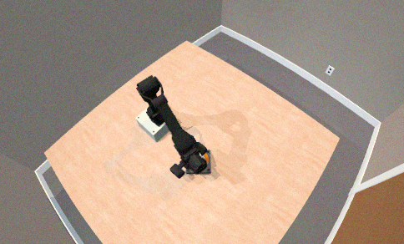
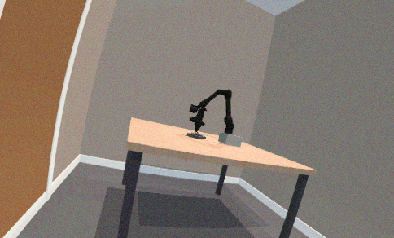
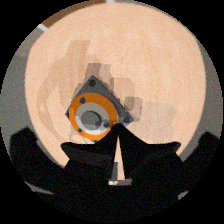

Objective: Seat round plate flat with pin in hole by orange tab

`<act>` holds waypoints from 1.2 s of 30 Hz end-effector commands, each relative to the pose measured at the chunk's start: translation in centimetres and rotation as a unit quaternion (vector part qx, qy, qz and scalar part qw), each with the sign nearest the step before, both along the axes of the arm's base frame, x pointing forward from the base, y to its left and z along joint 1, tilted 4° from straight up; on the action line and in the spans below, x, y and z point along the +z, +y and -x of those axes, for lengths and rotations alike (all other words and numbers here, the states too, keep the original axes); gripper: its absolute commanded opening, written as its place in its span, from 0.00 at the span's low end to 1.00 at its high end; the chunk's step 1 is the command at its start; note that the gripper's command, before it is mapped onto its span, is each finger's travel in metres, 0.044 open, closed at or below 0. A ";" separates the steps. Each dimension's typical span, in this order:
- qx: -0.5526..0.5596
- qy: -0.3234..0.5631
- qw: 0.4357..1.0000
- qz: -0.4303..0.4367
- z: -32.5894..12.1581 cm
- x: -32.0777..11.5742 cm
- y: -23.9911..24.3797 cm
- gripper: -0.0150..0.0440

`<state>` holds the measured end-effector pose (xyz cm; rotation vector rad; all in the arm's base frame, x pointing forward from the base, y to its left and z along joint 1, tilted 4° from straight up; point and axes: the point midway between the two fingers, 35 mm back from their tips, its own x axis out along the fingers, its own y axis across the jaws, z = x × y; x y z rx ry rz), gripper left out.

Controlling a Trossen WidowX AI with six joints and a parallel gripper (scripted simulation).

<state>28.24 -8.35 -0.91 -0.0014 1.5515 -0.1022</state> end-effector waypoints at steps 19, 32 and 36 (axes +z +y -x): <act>0.003 0.010 1.000 -0.001 1.8 -0.3 0.6 0.25; 0.003 0.010 1.000 -0.002 2.8 -0.4 1.4 0.25; 0.003 0.011 1.000 -0.002 3.1 -0.4 1.7 0.25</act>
